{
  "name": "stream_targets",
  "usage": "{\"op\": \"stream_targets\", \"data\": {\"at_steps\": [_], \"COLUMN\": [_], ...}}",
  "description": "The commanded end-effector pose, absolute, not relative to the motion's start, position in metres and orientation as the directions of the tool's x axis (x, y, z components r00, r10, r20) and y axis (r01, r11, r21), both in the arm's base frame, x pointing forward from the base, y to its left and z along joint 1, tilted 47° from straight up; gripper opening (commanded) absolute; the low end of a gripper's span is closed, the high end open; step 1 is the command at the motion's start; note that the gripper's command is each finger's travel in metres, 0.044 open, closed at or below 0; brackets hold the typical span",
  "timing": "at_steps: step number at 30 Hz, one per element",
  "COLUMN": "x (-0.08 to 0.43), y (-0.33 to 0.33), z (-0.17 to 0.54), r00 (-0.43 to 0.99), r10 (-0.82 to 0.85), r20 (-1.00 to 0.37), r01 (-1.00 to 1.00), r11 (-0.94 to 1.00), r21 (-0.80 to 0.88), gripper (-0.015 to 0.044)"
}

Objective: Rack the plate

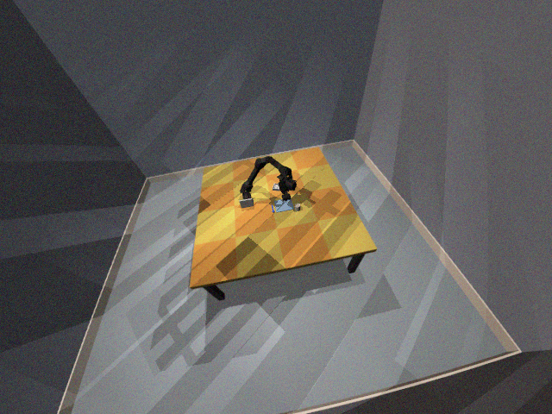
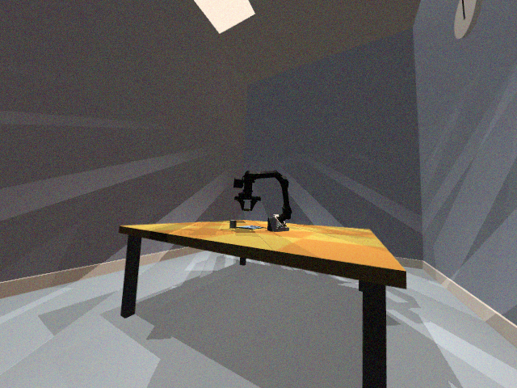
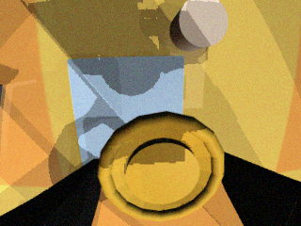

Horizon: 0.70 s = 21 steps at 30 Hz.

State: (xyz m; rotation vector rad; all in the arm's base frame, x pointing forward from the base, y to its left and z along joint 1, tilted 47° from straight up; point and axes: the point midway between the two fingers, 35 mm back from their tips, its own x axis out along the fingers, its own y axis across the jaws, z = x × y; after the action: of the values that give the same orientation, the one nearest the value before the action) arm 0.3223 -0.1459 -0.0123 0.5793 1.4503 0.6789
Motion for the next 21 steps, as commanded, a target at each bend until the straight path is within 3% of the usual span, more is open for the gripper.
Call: {"op": "stream_targets", "data": {"at_steps": [1,21], "x": [0.322,0.314], "y": [-0.145,-0.078], "z": [-0.003,0.09], "r00": [-0.005,0.002], "r10": [0.721,0.695], "r20": [-0.692,-0.719], "r01": [-0.019,0.619], "r11": [0.692,0.564], "r21": [0.721,0.546], "gripper": [0.0,0.0]}}
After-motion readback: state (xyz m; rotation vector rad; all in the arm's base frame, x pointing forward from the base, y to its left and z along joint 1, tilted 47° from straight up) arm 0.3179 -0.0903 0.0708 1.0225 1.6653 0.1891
